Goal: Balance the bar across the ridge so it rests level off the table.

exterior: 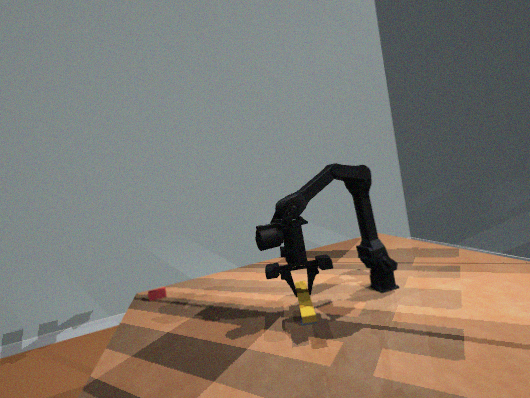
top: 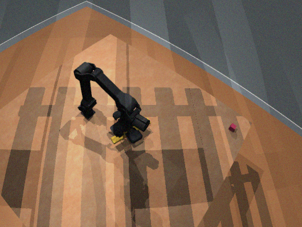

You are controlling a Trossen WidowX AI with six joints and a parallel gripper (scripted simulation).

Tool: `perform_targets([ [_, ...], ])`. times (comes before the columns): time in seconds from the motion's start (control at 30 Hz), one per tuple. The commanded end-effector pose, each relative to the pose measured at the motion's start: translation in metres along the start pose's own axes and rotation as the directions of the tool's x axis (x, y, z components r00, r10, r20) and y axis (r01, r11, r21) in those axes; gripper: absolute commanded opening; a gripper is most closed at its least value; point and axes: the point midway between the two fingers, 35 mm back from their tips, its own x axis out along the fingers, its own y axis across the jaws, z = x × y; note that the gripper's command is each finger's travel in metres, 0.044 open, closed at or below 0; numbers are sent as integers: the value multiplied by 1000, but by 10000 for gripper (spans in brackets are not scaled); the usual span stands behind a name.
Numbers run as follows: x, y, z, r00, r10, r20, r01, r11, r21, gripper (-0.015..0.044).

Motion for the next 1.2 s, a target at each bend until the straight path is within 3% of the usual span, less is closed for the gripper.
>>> perform_targets([
  [0.0,0,0,0,1000,-1,1,1,1000,0,170],
  [0.97,0,0,0,1000,-1,1,1,1000,0,185],
  [1.17,0,0,0,1000,-1,1,1,1000,0,343],
])
